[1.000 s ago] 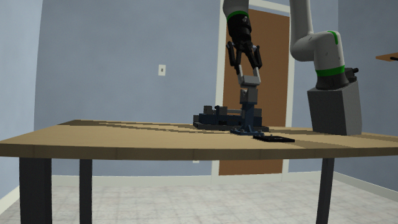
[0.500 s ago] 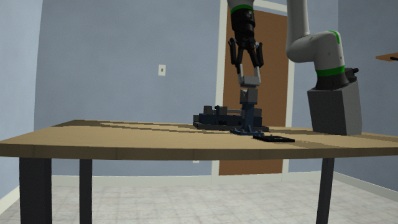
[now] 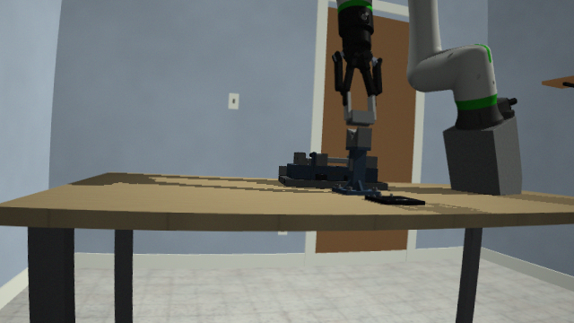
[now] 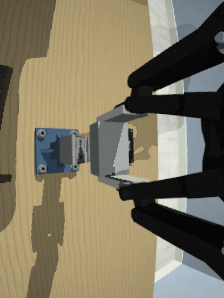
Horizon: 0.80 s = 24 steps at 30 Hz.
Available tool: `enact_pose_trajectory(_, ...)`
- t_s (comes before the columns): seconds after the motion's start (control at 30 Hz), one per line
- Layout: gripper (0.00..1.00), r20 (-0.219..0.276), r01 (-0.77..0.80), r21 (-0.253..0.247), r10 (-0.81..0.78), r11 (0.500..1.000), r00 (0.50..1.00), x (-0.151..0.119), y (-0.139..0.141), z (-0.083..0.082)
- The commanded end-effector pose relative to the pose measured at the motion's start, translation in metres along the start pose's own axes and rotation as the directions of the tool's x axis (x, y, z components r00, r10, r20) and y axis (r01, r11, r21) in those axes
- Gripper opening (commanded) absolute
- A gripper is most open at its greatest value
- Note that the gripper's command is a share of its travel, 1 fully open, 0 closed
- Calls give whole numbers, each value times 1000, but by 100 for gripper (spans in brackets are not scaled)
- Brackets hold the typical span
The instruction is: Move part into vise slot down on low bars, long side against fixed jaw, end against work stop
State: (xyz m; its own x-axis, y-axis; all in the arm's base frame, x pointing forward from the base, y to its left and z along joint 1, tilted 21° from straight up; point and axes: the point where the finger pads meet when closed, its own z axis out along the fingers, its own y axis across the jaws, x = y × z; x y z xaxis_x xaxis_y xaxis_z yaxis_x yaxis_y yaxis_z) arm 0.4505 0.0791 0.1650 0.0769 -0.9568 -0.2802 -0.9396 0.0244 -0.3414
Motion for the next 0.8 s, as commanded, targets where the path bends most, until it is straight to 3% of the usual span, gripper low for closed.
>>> enact_pose_trajectory(0.0,0,-51,-3,0,3,1000,999,-1,1,0)
enact_pose_trajectory(0.77,0,-159,-3,0,3,1000,987,-4,1,1)
